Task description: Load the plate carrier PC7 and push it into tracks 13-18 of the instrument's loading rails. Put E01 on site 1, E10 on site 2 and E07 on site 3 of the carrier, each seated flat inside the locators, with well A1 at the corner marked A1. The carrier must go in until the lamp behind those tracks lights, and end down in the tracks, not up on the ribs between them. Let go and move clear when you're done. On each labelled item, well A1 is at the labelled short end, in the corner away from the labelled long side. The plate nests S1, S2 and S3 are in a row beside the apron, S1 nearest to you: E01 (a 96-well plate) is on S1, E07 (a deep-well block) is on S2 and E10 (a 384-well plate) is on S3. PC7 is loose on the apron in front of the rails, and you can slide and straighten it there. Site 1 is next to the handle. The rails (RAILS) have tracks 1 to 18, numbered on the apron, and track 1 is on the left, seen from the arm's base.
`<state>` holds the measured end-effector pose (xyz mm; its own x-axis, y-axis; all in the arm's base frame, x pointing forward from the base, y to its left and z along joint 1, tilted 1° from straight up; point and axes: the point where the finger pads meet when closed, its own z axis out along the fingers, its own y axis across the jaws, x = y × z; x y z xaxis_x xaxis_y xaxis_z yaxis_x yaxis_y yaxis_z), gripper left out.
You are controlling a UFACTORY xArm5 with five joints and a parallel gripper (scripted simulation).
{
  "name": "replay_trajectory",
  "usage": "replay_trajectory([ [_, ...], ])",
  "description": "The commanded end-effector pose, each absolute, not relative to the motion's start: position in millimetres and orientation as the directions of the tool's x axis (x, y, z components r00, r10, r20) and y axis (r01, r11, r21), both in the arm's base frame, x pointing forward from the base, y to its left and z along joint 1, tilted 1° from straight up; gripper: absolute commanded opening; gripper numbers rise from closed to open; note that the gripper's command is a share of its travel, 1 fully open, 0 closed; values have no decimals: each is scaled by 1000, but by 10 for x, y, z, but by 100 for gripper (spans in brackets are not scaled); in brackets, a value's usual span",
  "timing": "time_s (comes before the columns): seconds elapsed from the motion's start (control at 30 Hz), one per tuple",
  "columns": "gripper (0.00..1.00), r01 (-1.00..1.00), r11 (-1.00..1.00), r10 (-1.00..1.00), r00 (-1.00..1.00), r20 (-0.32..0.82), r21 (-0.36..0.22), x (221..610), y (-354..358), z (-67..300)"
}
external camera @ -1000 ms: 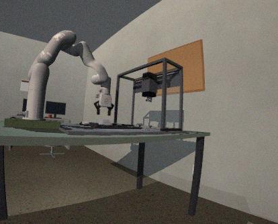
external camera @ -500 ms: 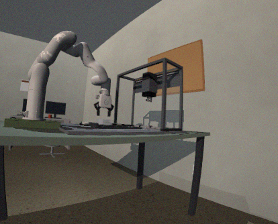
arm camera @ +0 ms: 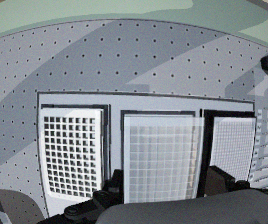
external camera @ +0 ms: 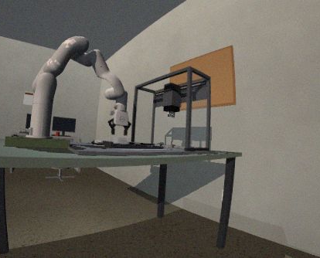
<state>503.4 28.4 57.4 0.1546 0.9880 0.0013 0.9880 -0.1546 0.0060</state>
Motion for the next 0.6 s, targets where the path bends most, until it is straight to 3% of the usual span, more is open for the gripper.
replay_trajectory([
  [0.0, 100, 988, -155, 988, 154, 21, 6, 5049, 285, 561],
  [0.57, 100, 988, -155, 988, 154, 21, 6, 5050, 287, 461],
])
